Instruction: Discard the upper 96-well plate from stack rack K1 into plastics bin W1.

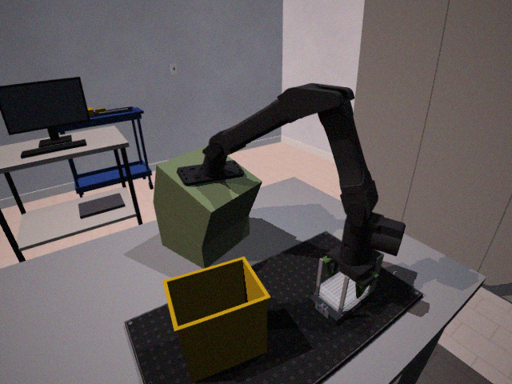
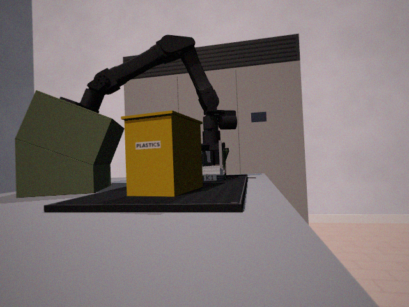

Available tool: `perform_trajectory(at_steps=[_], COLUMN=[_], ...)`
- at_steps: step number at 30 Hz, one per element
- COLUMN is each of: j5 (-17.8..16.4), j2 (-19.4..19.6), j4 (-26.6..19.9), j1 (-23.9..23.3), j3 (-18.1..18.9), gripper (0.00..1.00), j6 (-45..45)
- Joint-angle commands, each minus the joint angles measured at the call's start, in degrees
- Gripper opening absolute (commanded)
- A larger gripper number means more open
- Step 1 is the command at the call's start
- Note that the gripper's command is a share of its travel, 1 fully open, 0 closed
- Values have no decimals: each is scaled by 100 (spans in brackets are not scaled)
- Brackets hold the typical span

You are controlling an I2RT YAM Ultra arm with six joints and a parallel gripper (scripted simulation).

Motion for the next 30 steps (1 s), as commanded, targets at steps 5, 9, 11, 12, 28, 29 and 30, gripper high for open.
perform_trajectory(at_steps=[5,9,11,12,28,29,30], j5=[-41,-41,-41,-41,-41,-41,-41], j2=[-40,-40,-40,-40,-155,-155,-184], j4=[19,19,19,19,-59,-59,-79], j1=[6,6,6,6,7,7,8], j3=[28,28,28,28,-9,-9,-18], gripper=[0,0,0,0,0,0,0], j6=[16,16,16,16,17,17,17])
